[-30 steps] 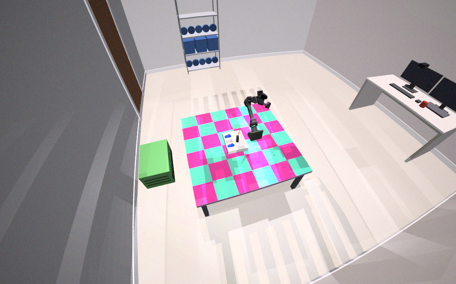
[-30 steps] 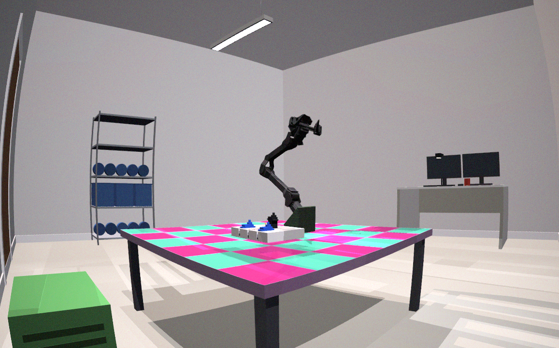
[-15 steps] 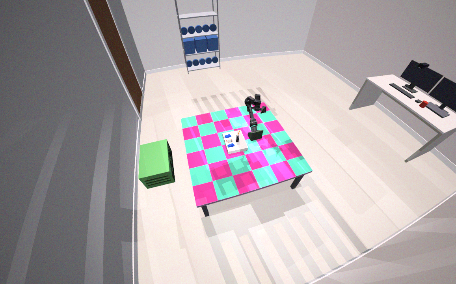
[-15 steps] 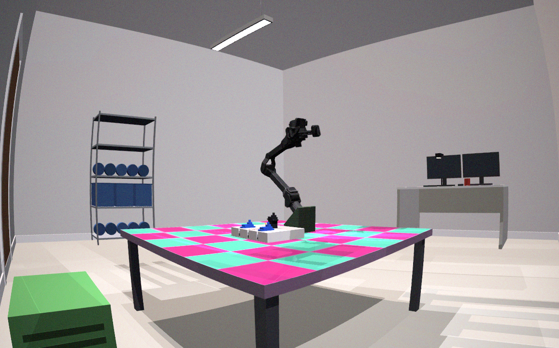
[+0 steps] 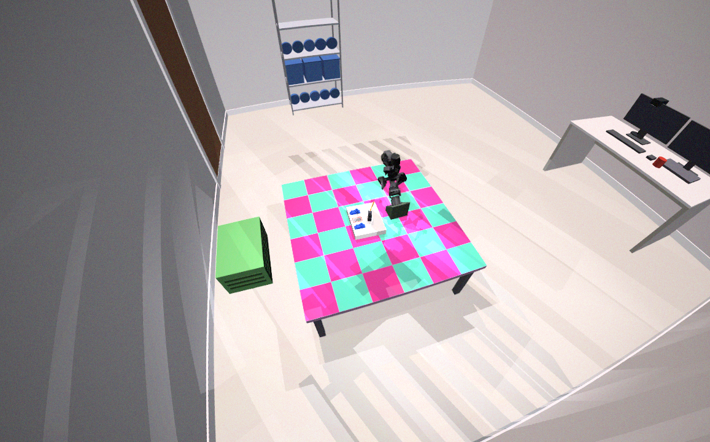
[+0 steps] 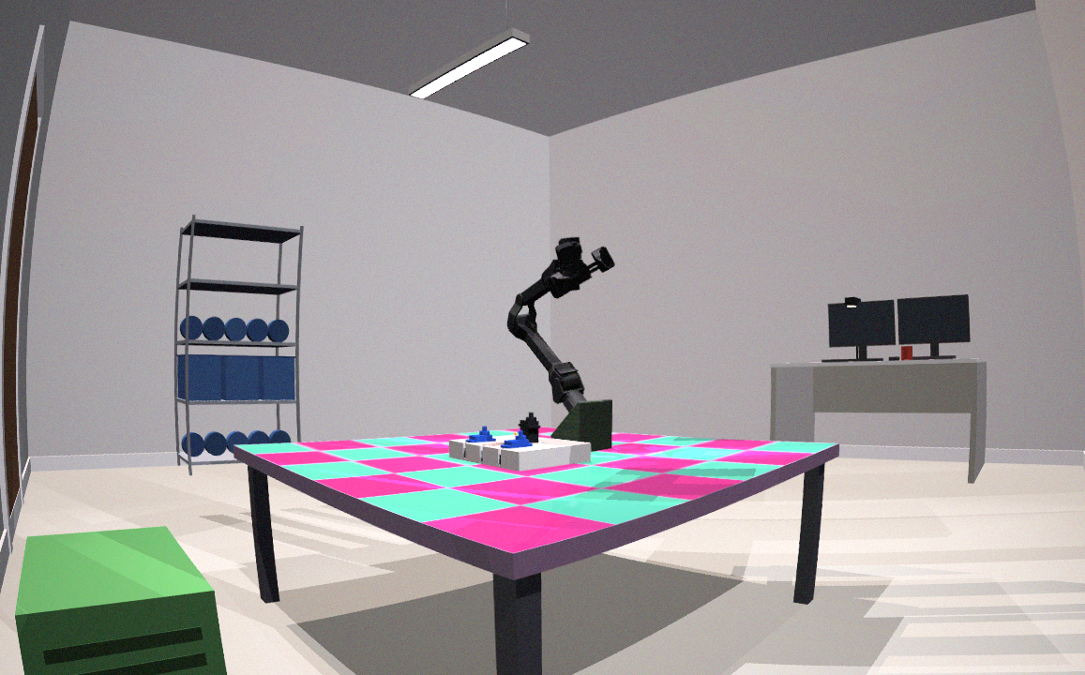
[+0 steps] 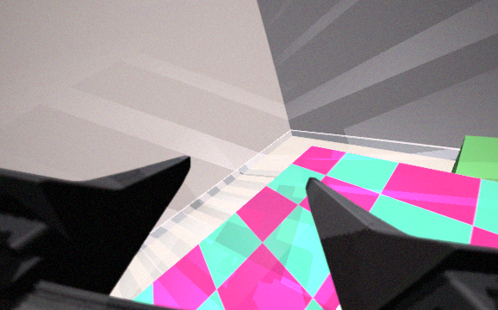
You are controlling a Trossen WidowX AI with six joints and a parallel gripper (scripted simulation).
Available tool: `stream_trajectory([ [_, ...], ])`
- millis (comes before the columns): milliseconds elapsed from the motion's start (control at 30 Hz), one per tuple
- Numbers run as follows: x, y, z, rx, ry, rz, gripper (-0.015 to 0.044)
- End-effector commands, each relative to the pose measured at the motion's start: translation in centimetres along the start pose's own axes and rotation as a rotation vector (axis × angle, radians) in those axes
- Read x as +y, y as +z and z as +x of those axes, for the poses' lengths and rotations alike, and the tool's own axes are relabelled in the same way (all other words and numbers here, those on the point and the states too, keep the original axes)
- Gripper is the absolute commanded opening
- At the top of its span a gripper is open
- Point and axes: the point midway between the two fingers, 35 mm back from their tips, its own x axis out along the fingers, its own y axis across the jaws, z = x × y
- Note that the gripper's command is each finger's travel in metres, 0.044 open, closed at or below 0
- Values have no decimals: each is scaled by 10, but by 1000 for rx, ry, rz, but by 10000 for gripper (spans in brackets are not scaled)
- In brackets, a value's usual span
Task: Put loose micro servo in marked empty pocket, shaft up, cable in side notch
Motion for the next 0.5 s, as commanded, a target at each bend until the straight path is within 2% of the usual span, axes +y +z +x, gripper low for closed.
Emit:
stream_trajectory([
  [0,-15,-10,9,43,-56,87,440],
  [467,-78,-46,33,171,-297,475,440],
])
